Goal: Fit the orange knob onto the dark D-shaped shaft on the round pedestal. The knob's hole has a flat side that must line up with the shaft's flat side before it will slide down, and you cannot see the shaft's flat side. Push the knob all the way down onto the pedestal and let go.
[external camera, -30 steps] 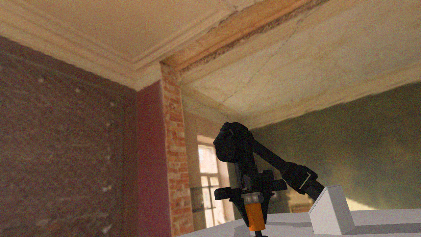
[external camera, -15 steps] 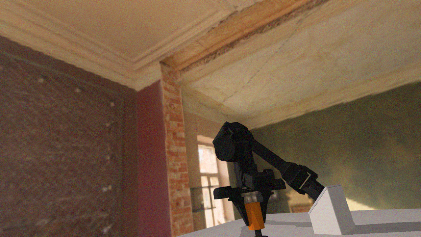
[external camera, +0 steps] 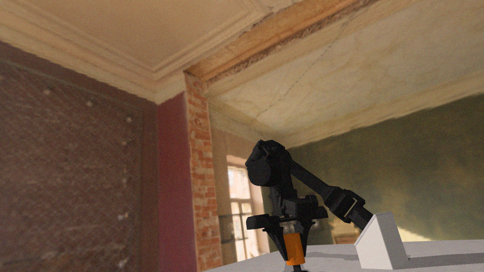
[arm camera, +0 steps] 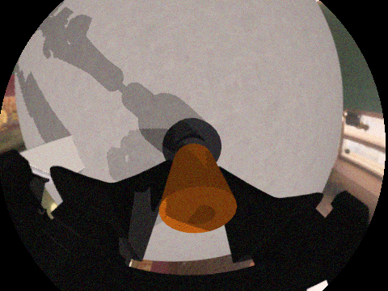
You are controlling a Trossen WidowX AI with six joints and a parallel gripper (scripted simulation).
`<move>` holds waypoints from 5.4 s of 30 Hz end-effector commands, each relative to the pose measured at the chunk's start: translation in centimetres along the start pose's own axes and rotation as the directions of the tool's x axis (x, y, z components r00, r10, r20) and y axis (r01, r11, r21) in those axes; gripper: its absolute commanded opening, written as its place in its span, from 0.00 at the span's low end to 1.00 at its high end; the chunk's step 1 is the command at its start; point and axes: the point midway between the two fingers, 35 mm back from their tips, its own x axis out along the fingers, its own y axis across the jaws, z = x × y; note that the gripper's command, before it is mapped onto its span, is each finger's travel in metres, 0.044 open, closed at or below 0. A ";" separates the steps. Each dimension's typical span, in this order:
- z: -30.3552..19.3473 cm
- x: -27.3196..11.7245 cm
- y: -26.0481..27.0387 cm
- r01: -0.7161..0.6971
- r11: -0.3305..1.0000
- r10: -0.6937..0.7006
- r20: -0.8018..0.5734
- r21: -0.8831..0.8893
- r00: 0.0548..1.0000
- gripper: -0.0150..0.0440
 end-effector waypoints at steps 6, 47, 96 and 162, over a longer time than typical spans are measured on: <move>-0.1 -0.1 -0.1 0.004 1.000 -0.004 -0.002 -0.004 1.000 0.25; -0.1 -0.4 -0.2 0.003 0.944 -0.003 -0.002 -0.331 1.000 0.25; -0.1 0.1 -0.1 0.001 0.807 -0.004 -0.003 -0.591 1.000 0.25; -0.1 0.0 -0.1 0.000 0.497 -0.003 -0.003 -0.868 1.000 0.25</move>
